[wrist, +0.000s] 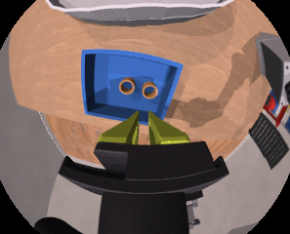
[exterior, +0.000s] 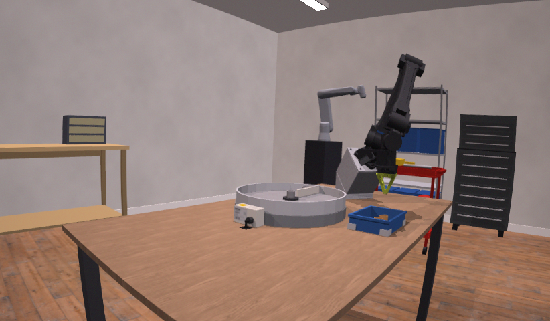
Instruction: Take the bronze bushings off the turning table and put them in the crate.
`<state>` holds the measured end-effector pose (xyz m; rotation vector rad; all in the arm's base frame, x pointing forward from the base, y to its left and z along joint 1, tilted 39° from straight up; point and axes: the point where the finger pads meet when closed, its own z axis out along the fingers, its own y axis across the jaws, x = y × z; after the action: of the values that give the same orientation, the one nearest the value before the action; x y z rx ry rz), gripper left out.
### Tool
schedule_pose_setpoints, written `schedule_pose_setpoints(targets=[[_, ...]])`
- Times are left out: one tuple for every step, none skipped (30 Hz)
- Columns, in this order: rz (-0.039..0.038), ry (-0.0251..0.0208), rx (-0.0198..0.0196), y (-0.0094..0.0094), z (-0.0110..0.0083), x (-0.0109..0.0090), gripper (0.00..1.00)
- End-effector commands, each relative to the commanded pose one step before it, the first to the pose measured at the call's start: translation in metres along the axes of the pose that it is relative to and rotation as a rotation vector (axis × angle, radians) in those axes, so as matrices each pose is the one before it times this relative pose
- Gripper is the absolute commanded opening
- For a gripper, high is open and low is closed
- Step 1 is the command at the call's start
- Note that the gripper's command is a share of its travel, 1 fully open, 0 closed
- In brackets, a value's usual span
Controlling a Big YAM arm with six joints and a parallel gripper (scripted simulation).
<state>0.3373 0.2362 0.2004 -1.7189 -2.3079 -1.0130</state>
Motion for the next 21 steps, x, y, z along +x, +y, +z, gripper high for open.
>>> schedule_pose_setpoints(targets=[[-0.02239, 0.01366, -0.07349, 0.02635, -0.02420, 0.01016, 0.13], [0.00010, -0.00014, 0.00018, 0.00001, -0.00010, -0.00005, 0.13], [0.00071, -0.00090, 0.00139, -0.00017, -0.00044, -0.00039, 0.13], [0.00181, -0.00186, 0.00400, -0.00092, -0.00062, -0.00086, 0.13], [-0.00020, -0.00021, 0.00178, -0.00042, -0.00061, -0.00005, 0.13], [-0.00030, 0.00003, -0.00005, 0.00003, -0.00067, 0.00003, 0.13], [0.00016, -0.00007, -0.00007, 0.00003, -0.00061, 0.00001, 0.13], [0.00000, 0.00000, 0.00000, 0.00000, 0.00000, 0.00000, 0.13], [0.00000, 0.00000, 0.00000, 0.00000, 0.00000, 0.00000, 0.13], [-0.00032, 0.00258, -0.01042, 0.00262, -0.00045, 0.00069, 0.13], [0.00016, -0.00047, 0.00161, -0.00040, -0.00021, -0.00011, 0.13], [0.00003, -0.00022, 0.00036, -0.00009, -0.00004, -0.00005, 0.13], [0.00000, -0.00003, -0.00001, 0.00000, 0.00000, -0.00001, 0.13], [-0.00059, 0.00041, 0.00035, -0.00012, 0.00009, 0.00030, 0.13], [-0.00043, 0.00030, 0.00026, -0.00009, 0.00007, 0.00022, 0.13], [-0.00002, -0.00005, -0.00001, 0.00000, 0.00000, 0.00000, 0.13], [0.00000, -0.00005, -0.00001, 0.00000, 0.00000, -0.00001, 0.13], [0.00000, 0.00000, 0.00000, 0.00000, 0.00000, 0.00000, 0.13], [0.00000, 0.00000, 0.00000, 0.00000, 0.00000, 0.00000, 0.13], [0.00000, 0.00000, 0.00000, 0.00000, 0.00000, 0.00000, 0.13], [0.00000, 0.00000, 0.00000, 0.00000, 0.00000, 0.00000, 0.13]])
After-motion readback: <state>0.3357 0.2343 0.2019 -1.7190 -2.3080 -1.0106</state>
